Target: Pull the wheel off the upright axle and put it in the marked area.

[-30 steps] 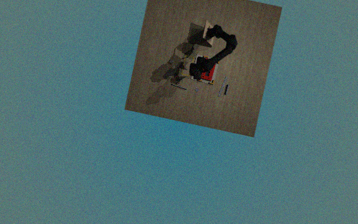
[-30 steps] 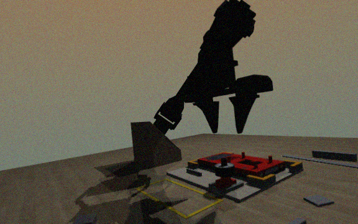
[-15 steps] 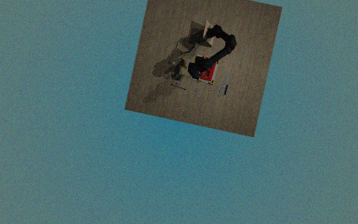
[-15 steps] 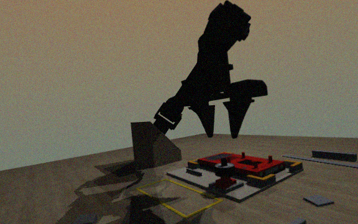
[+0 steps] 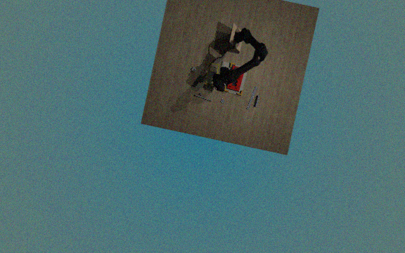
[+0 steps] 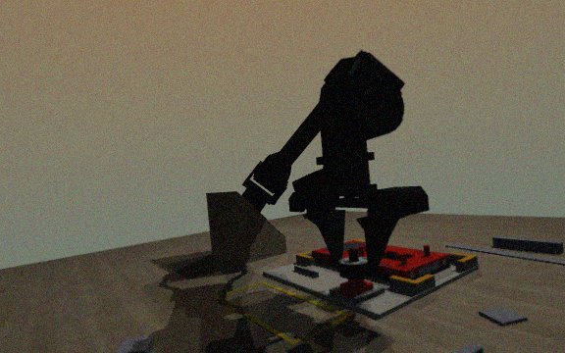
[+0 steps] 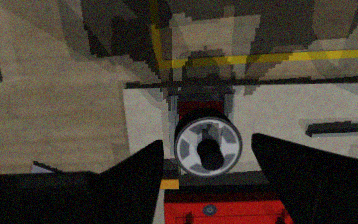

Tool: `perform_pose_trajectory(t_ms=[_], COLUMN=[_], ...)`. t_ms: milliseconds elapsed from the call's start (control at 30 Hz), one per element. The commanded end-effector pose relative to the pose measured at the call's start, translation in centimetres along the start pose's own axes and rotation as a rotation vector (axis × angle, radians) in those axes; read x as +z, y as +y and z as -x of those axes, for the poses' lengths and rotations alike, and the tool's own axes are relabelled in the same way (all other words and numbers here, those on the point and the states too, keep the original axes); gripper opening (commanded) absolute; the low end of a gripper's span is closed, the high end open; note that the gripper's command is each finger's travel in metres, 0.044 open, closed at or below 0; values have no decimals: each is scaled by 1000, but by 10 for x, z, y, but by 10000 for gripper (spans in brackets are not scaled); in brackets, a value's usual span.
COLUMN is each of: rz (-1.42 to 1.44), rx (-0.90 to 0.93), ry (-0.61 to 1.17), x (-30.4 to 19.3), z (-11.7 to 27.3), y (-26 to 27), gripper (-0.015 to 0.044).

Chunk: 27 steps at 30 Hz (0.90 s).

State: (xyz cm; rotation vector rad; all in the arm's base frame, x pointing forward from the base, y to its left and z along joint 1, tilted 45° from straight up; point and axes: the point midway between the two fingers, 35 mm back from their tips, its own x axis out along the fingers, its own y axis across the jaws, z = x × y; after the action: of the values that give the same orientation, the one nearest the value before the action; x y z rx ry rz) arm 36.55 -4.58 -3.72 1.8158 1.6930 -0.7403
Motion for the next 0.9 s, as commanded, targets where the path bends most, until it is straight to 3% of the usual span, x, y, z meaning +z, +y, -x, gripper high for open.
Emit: perform_pose_trajectory(t_ms=[0, 267, 467, 867], rz=[1, 1, 1, 0], rx=[-1, -1, -1, 0], ry=[0, 0, 0, 0], x=[0, 0, 0, 0], z=[1, 1, 2, 6], y=[0, 0, 0, 0], gripper=[195, 142, 0, 0])
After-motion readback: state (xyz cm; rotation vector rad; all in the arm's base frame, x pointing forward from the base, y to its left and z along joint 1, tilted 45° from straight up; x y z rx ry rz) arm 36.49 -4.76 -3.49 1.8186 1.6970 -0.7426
